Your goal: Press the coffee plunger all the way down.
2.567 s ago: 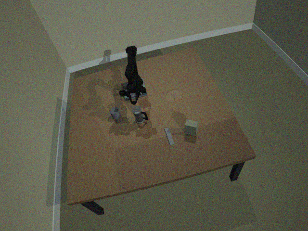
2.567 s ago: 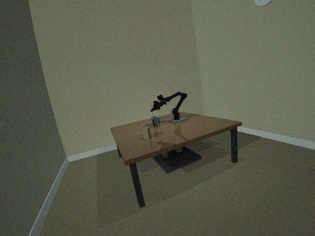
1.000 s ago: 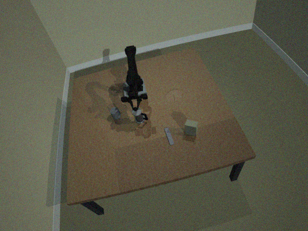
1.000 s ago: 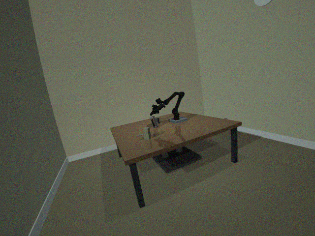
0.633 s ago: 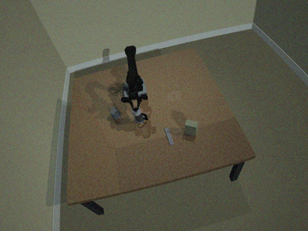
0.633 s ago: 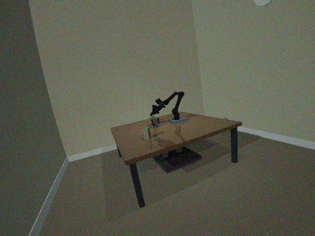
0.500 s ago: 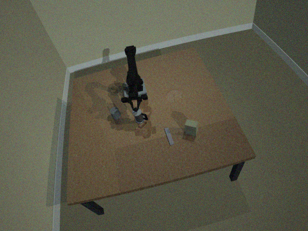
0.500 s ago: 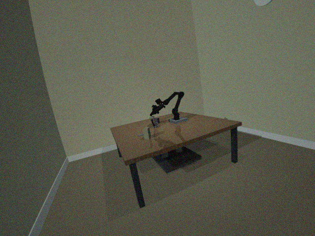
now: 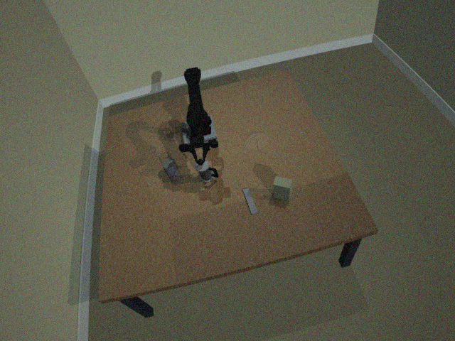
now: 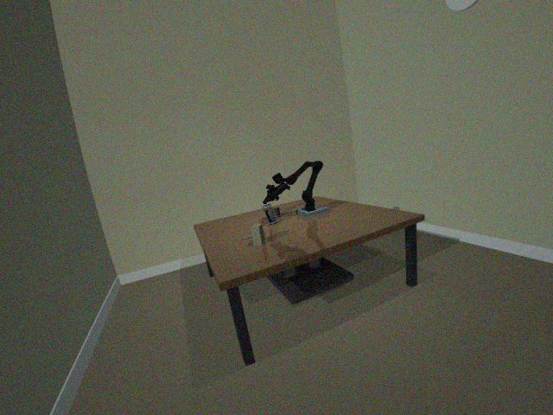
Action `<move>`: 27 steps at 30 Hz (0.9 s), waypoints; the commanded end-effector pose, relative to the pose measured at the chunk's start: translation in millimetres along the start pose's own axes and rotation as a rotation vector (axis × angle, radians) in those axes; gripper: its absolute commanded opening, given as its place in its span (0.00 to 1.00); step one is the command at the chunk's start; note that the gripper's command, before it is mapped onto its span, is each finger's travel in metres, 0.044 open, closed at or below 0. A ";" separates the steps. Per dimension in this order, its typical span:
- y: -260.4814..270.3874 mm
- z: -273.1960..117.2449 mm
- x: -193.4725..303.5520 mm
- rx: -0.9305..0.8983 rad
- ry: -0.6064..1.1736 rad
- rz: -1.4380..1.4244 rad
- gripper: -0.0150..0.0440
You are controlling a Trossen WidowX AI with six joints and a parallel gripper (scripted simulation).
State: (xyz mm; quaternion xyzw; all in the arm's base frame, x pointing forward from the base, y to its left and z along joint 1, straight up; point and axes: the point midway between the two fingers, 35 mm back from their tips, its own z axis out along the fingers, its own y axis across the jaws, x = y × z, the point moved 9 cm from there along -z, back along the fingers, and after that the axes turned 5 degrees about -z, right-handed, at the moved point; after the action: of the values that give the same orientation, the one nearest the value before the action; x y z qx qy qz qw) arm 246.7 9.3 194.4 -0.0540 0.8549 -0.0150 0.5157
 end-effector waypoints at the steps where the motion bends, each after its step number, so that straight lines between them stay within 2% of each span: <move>1: 0.0 -0.1 0.3 0.000 0.002 0.000 0.45; 5: 0.0 -0.1 0.3 0.000 0.002 0.000 0.45; 17: 0.0 -0.1 0.3 0.000 0.002 0.000 0.98; 22: -0.5 -4.8 -4.3 0.000 0.004 0.000 1.00; 27: -4.0 -45.2 -32.3 0.003 0.016 0.004 1.00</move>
State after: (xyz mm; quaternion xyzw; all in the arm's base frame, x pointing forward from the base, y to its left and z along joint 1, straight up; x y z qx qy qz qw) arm 235.7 8.5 208.5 -0.0540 0.8658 -0.0150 0.4972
